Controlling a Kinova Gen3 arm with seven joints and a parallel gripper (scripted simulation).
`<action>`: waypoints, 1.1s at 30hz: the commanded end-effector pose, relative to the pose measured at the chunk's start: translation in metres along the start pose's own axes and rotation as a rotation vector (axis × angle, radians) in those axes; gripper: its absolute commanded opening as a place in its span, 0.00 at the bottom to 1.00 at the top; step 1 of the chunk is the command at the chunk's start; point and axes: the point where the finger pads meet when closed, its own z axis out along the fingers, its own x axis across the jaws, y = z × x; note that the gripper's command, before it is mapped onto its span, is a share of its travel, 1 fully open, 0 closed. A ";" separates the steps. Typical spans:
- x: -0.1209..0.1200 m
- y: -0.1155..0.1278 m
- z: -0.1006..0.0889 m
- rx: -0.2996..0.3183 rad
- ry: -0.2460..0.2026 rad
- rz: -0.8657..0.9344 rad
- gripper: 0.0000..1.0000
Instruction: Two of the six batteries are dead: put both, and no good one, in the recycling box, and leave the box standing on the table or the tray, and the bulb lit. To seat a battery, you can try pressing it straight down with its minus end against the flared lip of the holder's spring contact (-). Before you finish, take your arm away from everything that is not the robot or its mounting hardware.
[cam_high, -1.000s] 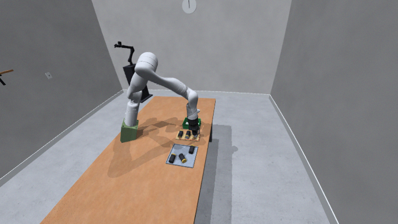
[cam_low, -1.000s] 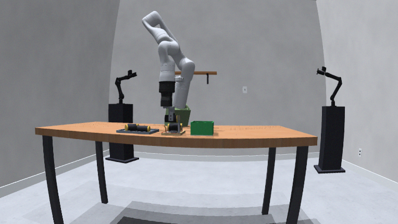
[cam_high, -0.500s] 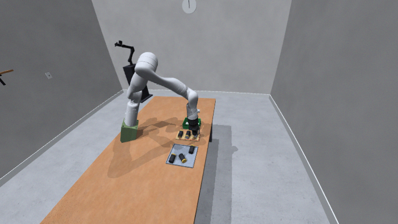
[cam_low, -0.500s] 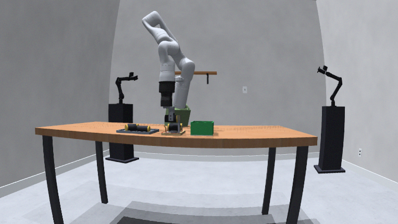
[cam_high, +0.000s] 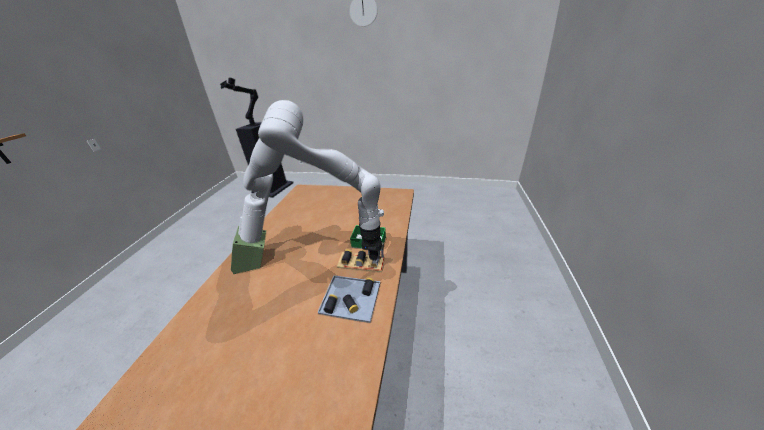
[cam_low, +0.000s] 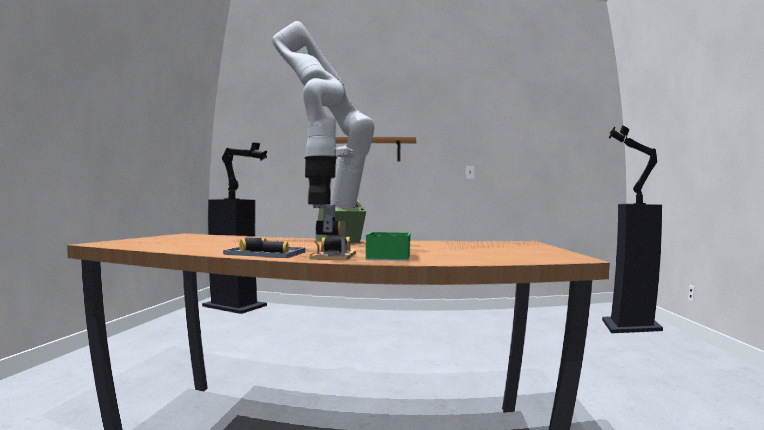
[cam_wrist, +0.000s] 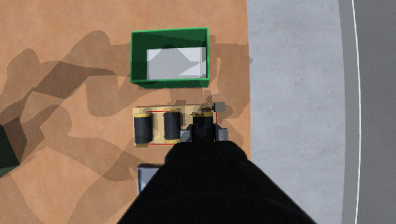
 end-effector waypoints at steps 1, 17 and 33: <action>0.001 0.000 -0.001 -0.001 0.001 0.000 0.57; 0.001 0.000 -0.001 -0.001 0.001 0.000 0.57; 0.001 0.000 0.013 -0.001 0.001 0.000 0.57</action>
